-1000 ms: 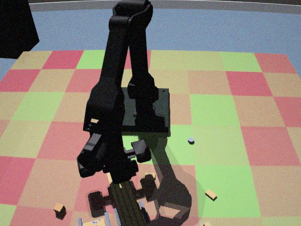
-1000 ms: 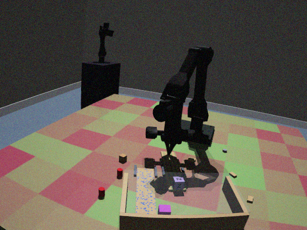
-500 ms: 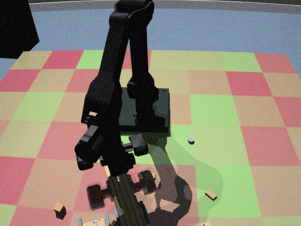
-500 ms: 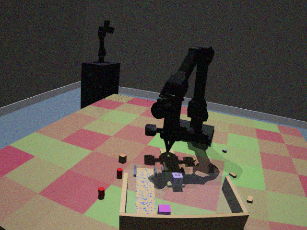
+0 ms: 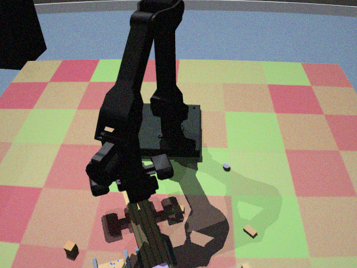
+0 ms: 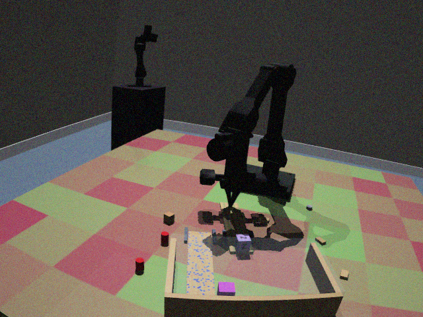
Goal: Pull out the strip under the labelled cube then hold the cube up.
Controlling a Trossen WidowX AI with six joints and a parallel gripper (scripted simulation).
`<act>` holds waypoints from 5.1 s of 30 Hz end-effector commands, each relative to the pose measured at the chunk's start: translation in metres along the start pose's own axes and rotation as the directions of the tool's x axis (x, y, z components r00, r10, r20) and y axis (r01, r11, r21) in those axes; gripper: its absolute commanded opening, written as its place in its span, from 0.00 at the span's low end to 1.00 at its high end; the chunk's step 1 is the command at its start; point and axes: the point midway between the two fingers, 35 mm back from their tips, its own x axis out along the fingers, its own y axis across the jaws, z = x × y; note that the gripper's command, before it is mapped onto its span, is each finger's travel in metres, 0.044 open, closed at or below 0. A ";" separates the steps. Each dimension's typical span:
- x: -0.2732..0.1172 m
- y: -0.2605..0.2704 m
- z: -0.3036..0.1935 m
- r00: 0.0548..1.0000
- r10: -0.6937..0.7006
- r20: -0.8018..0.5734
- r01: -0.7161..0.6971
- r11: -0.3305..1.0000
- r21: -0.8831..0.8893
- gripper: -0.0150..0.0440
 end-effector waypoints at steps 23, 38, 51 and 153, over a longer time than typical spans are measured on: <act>0.005 0.005 -0.010 1.000 0.008 -0.030 -0.009 1.000 -0.001 0.25; -0.042 -0.001 0.001 1.000 0.008 -0.029 -0.008 1.000 -0.001 0.25; -0.043 0.005 0.052 1.000 0.009 -0.025 -0.011 0.995 -0.100 0.83; -0.008 0.007 0.217 1.000 0.003 -0.008 -0.004 0.995 -0.104 0.50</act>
